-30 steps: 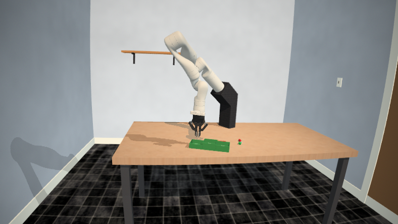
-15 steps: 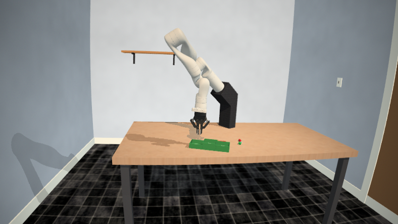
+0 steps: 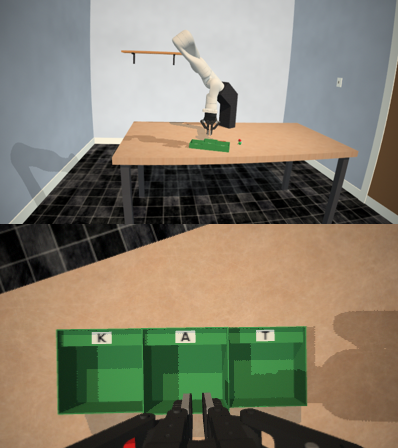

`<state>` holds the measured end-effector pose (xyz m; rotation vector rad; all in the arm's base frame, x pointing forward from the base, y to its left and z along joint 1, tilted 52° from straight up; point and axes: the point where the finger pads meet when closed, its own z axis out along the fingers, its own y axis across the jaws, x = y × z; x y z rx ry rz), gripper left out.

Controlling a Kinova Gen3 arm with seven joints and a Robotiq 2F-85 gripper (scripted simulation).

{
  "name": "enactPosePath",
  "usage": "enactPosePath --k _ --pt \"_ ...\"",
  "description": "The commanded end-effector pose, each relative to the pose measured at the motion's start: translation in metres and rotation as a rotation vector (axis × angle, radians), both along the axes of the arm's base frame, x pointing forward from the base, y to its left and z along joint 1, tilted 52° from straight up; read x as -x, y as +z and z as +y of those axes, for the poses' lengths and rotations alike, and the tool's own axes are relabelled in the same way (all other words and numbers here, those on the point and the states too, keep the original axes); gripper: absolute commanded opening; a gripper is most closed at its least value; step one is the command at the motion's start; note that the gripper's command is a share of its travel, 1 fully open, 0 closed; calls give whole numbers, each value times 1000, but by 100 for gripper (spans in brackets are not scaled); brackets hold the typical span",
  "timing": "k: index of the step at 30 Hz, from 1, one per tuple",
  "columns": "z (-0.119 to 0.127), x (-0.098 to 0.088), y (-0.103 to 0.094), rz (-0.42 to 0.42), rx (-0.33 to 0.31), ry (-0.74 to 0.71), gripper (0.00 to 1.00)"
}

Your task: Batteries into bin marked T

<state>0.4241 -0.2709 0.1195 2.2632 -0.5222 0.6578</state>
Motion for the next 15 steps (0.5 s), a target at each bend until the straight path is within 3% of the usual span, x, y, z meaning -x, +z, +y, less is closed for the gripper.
enactPosePath --k 1,15 --pt "7 -6 -7 9 1 12 9" --pt "-8 -12 -20 9 1 12 9"
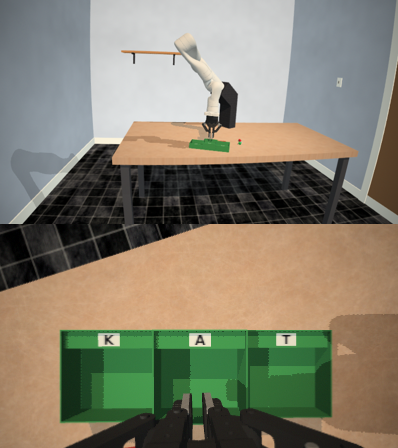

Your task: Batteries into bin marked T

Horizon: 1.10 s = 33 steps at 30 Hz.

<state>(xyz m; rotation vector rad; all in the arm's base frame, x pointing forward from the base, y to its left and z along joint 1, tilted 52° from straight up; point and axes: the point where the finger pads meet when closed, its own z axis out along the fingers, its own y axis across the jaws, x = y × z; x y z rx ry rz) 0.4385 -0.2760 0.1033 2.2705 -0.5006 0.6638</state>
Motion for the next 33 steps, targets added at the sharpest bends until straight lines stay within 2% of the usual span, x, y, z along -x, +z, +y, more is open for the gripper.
enactPosePath --k 1,14,33 --pt "-5 1 -5 6 0 -6 9" --pt "-30 -9 -27 6 1 -6 9" --pt "-31 -9 -27 6 1 -6 9"
